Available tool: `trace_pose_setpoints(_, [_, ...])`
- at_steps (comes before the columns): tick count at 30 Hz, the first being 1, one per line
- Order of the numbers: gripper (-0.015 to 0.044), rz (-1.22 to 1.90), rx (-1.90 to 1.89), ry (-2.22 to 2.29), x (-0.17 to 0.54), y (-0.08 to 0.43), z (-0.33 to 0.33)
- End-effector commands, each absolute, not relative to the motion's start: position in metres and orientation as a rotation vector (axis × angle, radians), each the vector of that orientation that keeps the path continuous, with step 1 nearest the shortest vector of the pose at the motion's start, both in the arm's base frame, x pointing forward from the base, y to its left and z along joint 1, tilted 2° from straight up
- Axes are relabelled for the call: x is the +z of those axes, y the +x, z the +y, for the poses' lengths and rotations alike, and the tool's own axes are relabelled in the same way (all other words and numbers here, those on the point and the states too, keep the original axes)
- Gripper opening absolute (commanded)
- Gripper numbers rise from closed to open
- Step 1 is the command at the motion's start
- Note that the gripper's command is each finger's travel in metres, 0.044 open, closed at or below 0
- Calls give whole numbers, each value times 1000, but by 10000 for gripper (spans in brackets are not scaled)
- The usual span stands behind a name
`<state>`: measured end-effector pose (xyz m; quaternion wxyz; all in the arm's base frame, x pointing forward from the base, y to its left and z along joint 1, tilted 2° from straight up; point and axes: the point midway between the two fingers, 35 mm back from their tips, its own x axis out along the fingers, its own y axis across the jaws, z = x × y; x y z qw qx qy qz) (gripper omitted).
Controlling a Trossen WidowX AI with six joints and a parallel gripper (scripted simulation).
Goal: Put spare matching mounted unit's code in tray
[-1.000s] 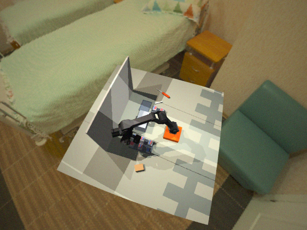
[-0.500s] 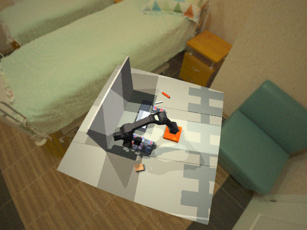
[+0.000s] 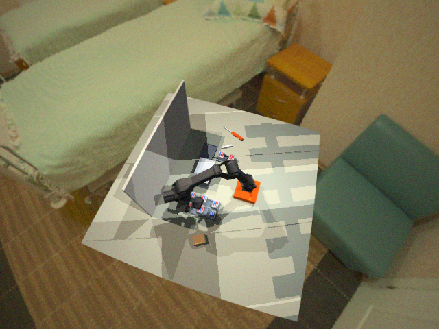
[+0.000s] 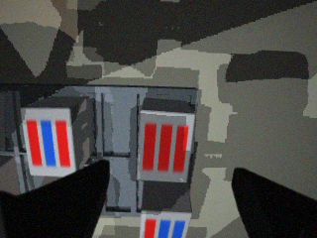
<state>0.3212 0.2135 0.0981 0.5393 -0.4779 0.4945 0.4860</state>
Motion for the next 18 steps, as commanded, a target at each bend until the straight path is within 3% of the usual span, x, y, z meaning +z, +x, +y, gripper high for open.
trace_pose_setpoints(1, [300, 1180, 1150, -1136, 91, 322, 214])
trace_pose_setpoints(18, [300, 1179, 1150, -1136, 63, 324, 216])
